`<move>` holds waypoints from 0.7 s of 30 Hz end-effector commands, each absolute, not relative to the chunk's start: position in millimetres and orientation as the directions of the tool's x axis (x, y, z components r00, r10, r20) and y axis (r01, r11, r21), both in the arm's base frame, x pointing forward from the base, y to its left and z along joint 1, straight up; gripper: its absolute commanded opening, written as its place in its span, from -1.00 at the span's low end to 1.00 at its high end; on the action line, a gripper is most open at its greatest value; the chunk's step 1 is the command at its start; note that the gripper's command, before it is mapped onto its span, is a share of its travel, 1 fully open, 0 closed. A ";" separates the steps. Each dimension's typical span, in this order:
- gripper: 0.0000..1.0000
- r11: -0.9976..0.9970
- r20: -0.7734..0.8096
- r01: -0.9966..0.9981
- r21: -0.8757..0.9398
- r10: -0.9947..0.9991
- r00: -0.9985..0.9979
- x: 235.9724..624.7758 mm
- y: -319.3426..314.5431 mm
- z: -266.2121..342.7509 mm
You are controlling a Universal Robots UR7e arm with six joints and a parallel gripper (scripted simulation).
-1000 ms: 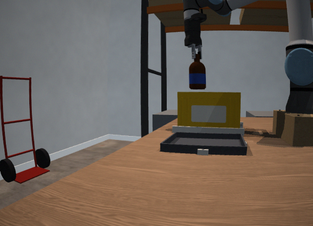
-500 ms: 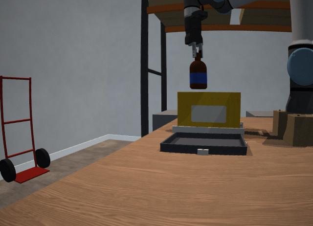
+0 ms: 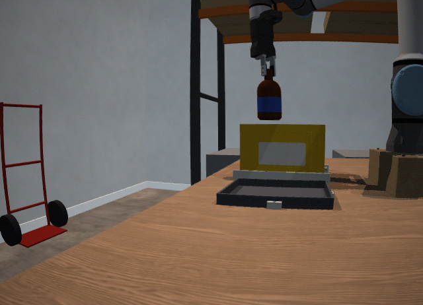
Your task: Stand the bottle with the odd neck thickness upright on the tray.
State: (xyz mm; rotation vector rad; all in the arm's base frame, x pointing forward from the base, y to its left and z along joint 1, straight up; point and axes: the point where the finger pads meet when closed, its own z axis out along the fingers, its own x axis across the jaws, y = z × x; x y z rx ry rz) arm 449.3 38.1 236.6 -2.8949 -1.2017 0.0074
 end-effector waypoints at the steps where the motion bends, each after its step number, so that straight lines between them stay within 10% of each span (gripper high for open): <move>1: -1.00 -0.706 -0.001 0.708 -0.007 0.708 0.706 445.9 49.2 237.2; 21: -1.00 -0.706 -0.001 0.708 -0.007 0.708 0.706 432.6 89.2 237.4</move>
